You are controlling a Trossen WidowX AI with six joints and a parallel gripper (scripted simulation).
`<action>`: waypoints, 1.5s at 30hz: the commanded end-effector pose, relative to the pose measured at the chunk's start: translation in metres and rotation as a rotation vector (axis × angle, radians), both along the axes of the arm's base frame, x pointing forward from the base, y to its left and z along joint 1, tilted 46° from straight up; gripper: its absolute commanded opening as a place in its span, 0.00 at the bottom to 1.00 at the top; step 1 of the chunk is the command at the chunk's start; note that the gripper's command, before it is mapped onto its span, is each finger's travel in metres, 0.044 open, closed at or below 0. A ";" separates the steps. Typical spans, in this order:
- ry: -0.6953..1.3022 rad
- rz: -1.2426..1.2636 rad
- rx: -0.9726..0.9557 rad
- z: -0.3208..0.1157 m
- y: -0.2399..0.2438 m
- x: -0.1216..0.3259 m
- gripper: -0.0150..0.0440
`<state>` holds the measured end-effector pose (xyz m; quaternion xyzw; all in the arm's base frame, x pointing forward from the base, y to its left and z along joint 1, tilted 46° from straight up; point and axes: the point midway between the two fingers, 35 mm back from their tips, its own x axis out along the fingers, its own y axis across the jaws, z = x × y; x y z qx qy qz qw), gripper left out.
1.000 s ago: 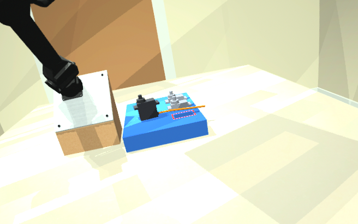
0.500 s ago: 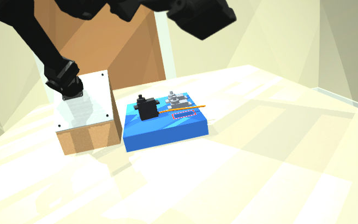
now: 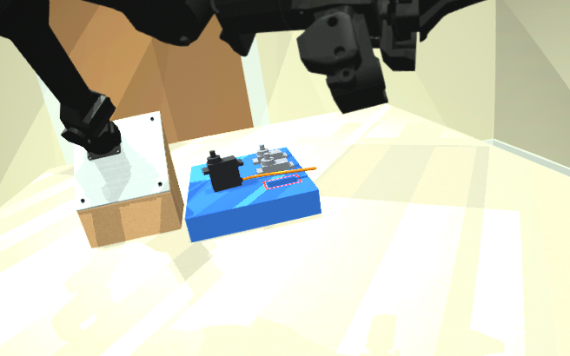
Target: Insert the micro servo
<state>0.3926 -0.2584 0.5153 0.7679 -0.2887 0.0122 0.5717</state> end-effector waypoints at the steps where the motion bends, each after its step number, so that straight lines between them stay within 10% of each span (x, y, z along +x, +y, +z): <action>1: 0.101 -0.030 -0.003 -0.030 0.001 0.016 0.25; 45: 1.132 -0.040 -0.334 -0.300 0.074 0.073 0.25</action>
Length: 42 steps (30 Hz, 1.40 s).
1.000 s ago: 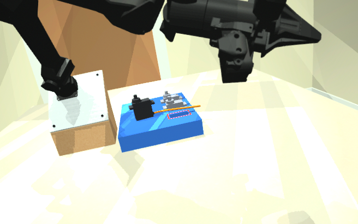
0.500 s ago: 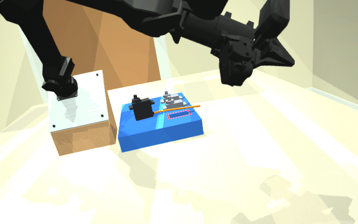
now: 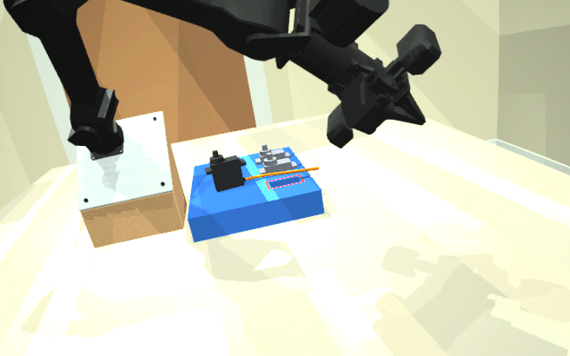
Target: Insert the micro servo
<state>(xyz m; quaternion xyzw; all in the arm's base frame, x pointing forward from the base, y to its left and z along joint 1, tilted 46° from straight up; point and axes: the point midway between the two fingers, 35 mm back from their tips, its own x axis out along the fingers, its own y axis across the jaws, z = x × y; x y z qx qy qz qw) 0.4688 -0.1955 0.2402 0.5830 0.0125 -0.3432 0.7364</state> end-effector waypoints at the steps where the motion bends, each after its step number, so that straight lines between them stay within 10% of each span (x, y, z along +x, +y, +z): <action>1: 0.134 0.032 -0.049 -0.030 0.013 -0.004 0.25; 42: 1.183 0.525 -0.532 -0.201 0.101 -0.098 0.25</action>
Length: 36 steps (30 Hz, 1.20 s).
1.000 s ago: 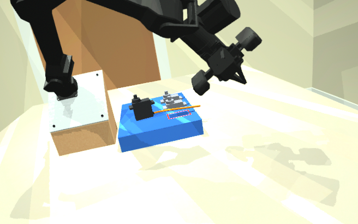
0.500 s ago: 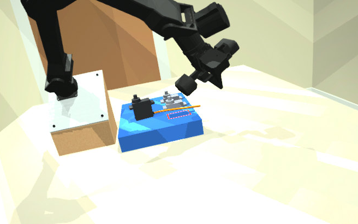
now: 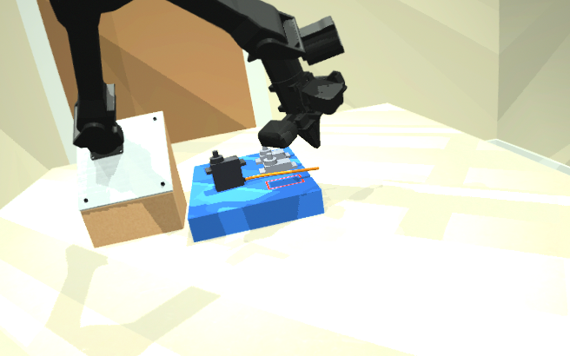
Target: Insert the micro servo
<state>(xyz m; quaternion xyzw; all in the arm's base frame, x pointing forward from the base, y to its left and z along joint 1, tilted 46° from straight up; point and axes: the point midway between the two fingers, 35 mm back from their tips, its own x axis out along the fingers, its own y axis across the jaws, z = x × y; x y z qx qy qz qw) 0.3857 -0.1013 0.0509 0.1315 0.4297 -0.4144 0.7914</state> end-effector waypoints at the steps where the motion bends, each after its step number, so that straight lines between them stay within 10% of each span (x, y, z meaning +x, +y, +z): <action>1: 0.137 0.081 -0.057 -0.015 0.008 -0.018 0.25; 36: 0.791 0.509 -0.317 -0.054 0.032 -0.099 0.25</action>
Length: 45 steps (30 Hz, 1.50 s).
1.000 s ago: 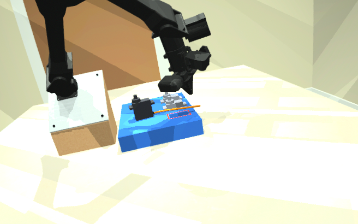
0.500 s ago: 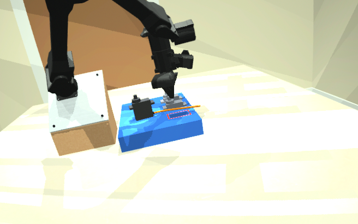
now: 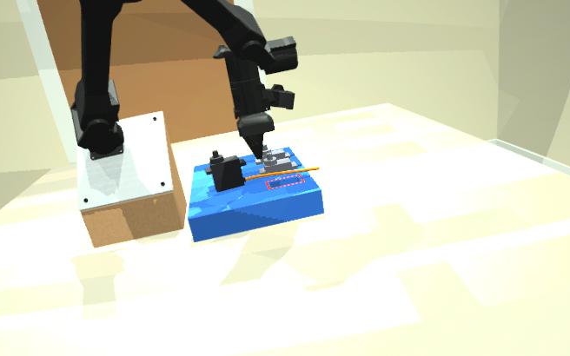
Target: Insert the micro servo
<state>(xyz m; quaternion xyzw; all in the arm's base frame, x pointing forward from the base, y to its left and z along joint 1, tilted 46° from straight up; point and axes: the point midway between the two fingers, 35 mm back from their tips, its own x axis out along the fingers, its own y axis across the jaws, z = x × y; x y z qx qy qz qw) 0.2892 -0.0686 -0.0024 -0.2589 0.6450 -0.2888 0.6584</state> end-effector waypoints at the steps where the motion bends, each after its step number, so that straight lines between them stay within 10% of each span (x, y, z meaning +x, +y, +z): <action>1: 0.014 0.009 -0.009 -0.001 -0.001 -0.002 0.25; 45: 0.015 0.009 -0.007 -0.013 -0.046 -0.001 0.25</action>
